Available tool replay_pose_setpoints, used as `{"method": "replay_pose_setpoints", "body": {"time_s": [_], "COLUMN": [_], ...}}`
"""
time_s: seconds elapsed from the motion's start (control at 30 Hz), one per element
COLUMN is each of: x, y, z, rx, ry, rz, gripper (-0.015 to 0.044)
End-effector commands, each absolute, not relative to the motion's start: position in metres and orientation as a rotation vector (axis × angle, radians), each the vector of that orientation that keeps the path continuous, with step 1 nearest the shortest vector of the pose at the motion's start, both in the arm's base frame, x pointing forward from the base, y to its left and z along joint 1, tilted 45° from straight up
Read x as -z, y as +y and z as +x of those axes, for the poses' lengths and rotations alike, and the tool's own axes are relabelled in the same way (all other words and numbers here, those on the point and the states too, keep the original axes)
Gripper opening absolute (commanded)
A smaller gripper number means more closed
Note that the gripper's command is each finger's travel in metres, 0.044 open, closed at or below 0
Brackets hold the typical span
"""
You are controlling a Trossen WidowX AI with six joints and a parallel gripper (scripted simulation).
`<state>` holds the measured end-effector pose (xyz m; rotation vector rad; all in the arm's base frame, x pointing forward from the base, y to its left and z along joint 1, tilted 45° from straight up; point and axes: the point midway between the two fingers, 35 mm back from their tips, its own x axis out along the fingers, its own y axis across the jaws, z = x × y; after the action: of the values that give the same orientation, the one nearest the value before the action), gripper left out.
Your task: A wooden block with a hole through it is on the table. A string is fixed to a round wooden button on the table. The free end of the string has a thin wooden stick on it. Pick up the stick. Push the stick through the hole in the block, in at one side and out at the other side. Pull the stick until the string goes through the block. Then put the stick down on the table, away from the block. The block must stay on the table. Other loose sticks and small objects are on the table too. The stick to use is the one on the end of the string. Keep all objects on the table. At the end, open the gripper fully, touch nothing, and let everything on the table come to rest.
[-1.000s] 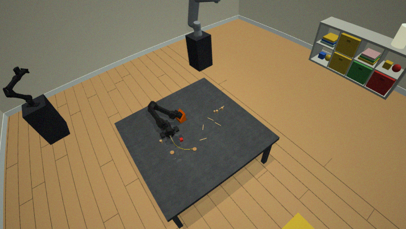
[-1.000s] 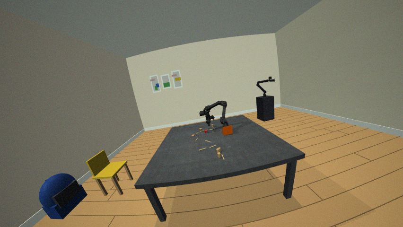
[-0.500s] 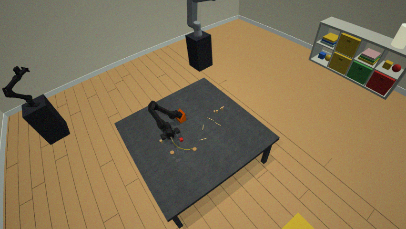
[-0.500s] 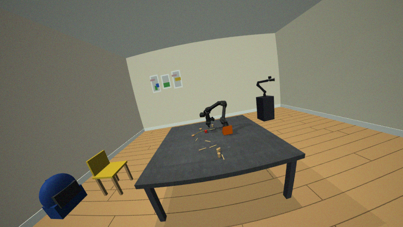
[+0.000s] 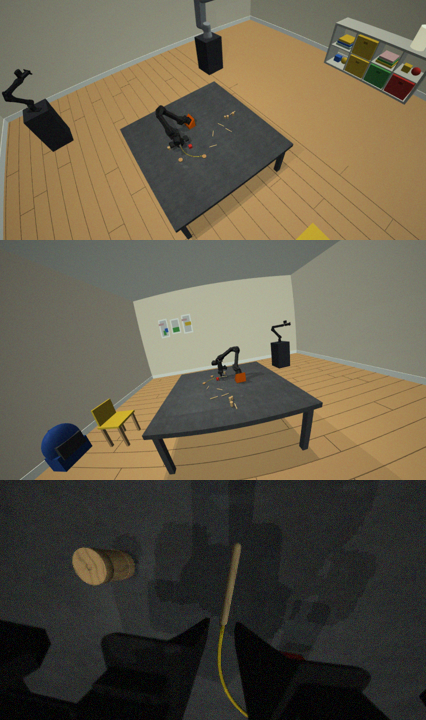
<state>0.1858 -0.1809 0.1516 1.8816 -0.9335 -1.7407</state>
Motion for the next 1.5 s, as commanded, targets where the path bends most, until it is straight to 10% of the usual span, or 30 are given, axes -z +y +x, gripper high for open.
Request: {"method": "replay_pose_setpoints", "body": {"time_s": [0.0, 1.47], "x": [-0.144, -0.153], "y": [-0.185, -0.178], "z": [0.183, 0.185], "rx": [1.749, 1.747], "ry": [-0.922, -0.930], "rz": [1.873, 1.878], "gripper": [0.0124, 0.0000]}}
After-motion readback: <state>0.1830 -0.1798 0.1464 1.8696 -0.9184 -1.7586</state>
